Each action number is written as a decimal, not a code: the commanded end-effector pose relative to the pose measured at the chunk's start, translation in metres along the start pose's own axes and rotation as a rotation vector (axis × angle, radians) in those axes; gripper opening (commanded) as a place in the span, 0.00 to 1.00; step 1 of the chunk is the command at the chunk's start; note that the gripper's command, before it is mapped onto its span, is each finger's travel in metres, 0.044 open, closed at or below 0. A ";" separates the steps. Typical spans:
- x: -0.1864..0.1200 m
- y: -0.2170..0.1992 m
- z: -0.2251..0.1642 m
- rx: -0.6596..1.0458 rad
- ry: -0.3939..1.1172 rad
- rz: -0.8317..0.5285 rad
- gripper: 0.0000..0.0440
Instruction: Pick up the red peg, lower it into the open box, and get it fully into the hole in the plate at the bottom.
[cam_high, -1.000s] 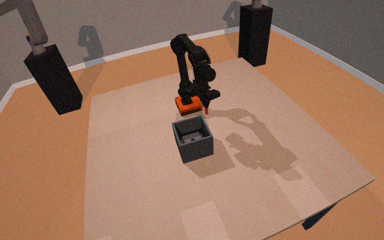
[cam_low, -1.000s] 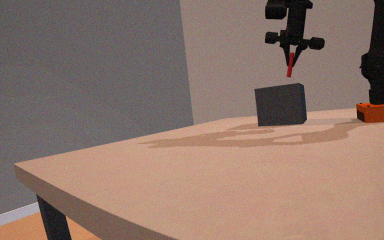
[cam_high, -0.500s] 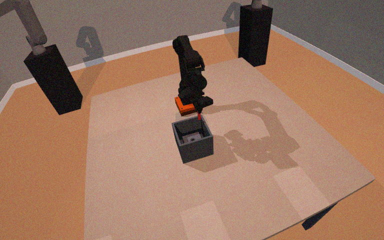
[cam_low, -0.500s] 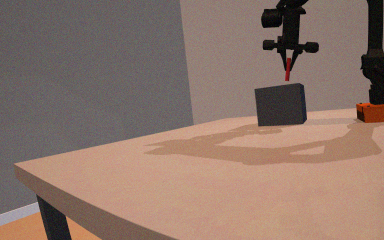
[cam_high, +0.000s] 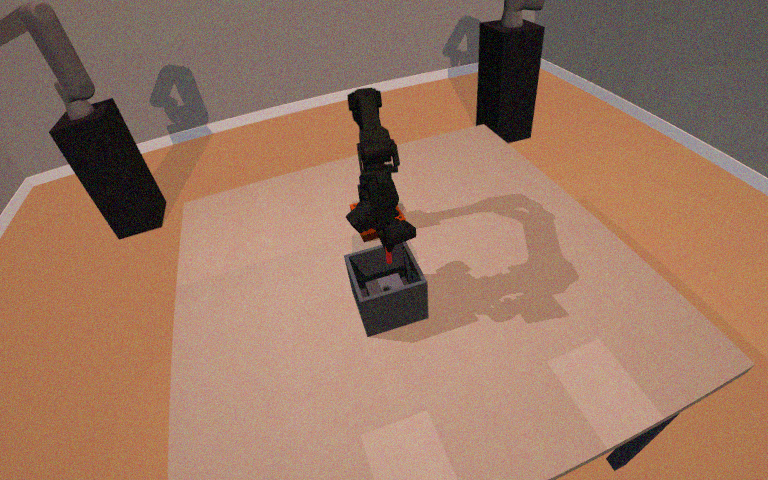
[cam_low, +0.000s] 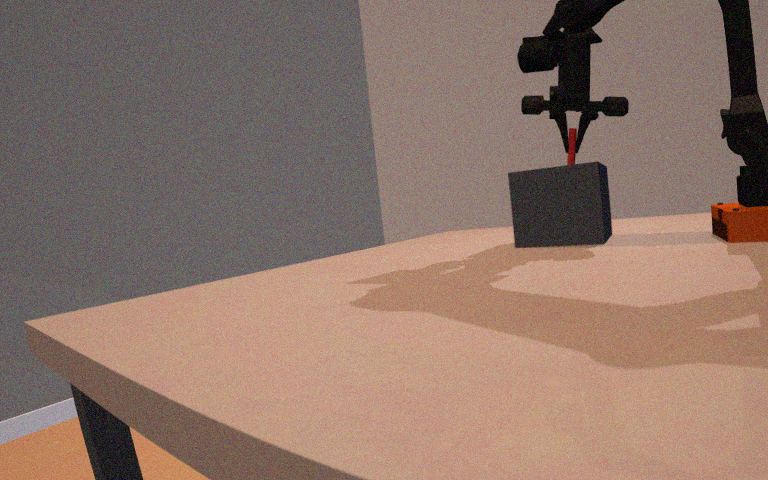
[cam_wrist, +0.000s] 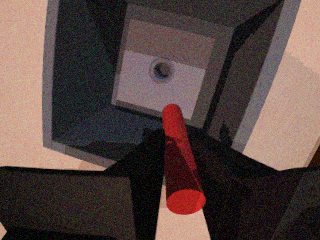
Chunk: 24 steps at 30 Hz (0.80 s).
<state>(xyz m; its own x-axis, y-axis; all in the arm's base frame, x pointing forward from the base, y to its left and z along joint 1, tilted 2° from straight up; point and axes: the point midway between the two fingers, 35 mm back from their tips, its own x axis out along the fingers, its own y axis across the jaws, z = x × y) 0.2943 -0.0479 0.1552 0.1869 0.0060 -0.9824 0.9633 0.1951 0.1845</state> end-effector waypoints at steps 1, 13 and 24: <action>0.010 0.000 0.004 -0.003 0.010 -0.015 0.00; 0.045 0.006 0.016 -0.012 0.042 -0.030 0.00; 0.076 0.010 0.021 -0.054 0.065 -0.043 0.00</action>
<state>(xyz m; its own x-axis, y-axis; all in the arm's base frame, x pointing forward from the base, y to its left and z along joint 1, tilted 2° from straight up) 0.3224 -0.0666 0.0911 0.1436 0.0517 -0.9883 0.9590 0.2392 0.1518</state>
